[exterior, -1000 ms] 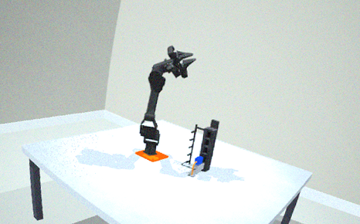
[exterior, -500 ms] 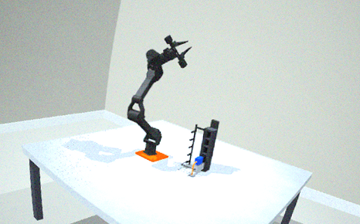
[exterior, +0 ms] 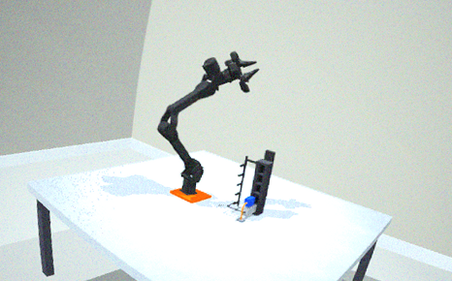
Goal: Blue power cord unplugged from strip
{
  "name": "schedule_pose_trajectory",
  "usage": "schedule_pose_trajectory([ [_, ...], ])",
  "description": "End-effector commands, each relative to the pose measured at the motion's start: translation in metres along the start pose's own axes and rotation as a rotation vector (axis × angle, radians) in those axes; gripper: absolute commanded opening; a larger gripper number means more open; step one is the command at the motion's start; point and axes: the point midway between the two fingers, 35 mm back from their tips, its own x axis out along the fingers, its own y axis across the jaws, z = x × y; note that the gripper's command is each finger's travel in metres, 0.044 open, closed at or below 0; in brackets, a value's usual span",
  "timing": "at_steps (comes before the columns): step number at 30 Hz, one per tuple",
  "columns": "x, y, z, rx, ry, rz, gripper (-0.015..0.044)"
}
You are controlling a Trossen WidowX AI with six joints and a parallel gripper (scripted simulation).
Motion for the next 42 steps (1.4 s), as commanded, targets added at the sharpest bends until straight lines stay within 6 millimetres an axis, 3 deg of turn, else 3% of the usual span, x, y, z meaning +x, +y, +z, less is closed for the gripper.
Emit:
schedule_pose_trajectory([
  [1,0.017,-0.026,-0.023,-0.1,0.031,-0.076,0.016],
  [12,0.056,-0.129,-0.052,-0.306,0.105,-0.362,0.016],
  [22,0.064,-0.258,-0.037,-0.397,0.145,-0.741,0.016],
  [28,0.046,-0.335,-0.01,-0.385,0.15,-0.996,0.016],
  [34,0.009,-0.405,0.02,-0.312,0.146,-1.263,0.016],
  [42,-0.046,-0.461,0.04,-0.122,0.127,-1.552,0.016],
])
